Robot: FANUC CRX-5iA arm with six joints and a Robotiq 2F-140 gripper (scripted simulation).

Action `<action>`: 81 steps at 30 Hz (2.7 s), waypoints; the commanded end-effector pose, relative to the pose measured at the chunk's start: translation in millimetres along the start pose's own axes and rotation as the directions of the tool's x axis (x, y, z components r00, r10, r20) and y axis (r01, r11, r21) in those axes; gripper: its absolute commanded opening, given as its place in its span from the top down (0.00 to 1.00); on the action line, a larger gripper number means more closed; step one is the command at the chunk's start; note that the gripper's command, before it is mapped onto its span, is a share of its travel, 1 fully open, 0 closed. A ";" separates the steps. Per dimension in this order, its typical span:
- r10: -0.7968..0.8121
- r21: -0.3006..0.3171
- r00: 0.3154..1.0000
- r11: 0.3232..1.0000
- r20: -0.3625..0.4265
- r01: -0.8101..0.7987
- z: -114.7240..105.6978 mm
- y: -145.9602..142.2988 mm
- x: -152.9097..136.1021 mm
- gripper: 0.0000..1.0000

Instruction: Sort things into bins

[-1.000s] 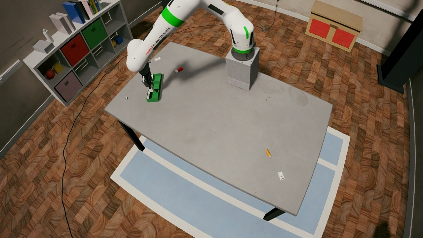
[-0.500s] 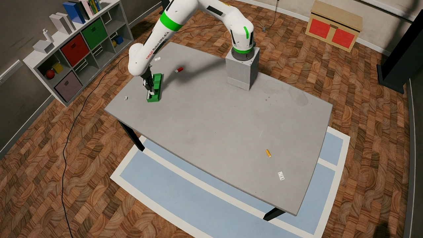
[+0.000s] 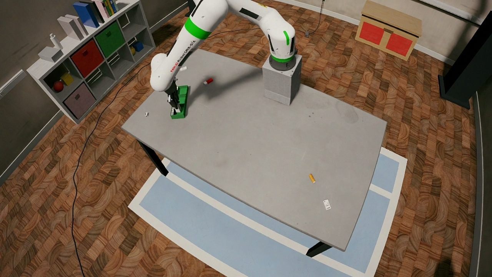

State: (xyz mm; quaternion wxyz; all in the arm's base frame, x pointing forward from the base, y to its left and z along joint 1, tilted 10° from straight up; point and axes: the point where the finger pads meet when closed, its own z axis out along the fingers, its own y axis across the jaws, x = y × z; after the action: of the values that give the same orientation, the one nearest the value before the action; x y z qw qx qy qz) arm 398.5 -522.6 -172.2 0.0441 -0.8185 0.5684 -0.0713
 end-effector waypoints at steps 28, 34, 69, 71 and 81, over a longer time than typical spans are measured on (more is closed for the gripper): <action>0.000 0.000 1.000 1.000 0.000 0.000 -0.2 0.0 0.2 0.85; 0.000 0.000 1.000 1.000 0.000 0.000 -0.2 0.0 0.2 0.85; 0.000 0.000 1.000 1.000 0.000 0.000 -52.6 0.0 0.2 0.85; 0.000 0.000 1.000 1.000 0.000 0.000 -69.3 0.0 0.2 0.85; 0.000 0.000 1.000 1.000 0.000 0.000 -152.6 0.0 0.2 0.85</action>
State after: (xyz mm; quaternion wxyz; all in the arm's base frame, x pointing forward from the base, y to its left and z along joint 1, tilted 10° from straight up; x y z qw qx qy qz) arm 376.8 -521.8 -44.3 0.0439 -0.8184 0.5685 -0.0714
